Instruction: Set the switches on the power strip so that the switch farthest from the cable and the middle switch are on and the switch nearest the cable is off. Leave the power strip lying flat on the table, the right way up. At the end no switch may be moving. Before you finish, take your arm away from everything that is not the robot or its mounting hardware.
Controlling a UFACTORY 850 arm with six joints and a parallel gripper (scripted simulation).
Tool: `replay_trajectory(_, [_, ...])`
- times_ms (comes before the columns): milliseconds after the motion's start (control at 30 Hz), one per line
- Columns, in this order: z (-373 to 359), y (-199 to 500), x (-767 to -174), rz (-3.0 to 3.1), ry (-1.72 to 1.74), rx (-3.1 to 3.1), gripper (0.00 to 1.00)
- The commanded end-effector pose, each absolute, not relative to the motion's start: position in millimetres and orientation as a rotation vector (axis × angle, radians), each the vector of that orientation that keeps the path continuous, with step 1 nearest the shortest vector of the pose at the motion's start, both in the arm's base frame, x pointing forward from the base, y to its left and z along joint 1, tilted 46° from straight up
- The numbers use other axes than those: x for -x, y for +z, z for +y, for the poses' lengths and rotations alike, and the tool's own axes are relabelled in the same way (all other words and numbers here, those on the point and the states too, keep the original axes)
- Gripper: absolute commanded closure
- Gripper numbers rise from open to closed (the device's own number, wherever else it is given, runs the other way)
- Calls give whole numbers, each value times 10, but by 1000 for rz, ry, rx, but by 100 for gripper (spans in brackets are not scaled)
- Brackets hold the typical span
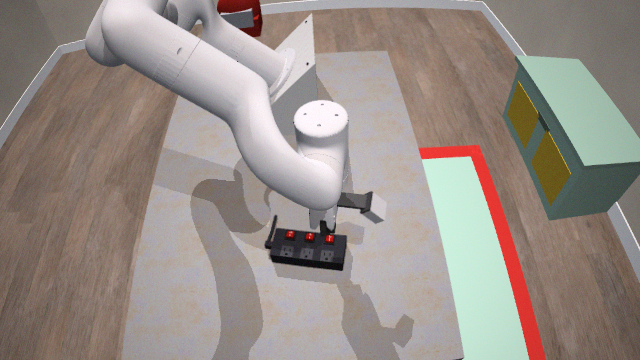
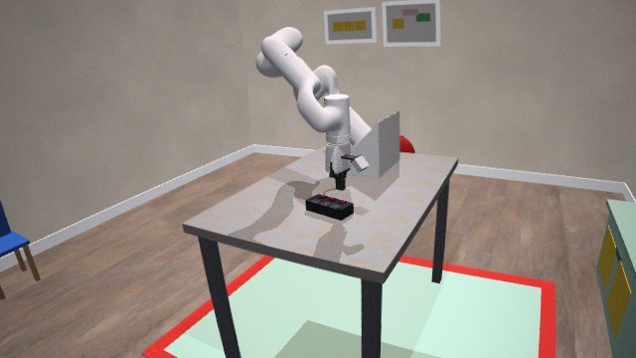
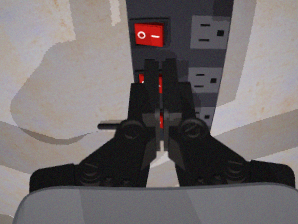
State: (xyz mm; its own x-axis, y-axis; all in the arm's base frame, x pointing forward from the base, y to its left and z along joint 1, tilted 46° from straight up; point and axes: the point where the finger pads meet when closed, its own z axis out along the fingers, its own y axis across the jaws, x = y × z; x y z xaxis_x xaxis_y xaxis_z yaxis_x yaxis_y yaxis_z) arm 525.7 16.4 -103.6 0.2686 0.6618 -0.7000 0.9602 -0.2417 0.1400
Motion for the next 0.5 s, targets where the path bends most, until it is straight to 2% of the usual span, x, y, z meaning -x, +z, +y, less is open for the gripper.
replay_trajectory(0, [160, -1042, -5265, 1458, -696, -1987, 100])
replay_trajectory(467, [83, -1118, -5259, 1459, -696, -1987, 100])
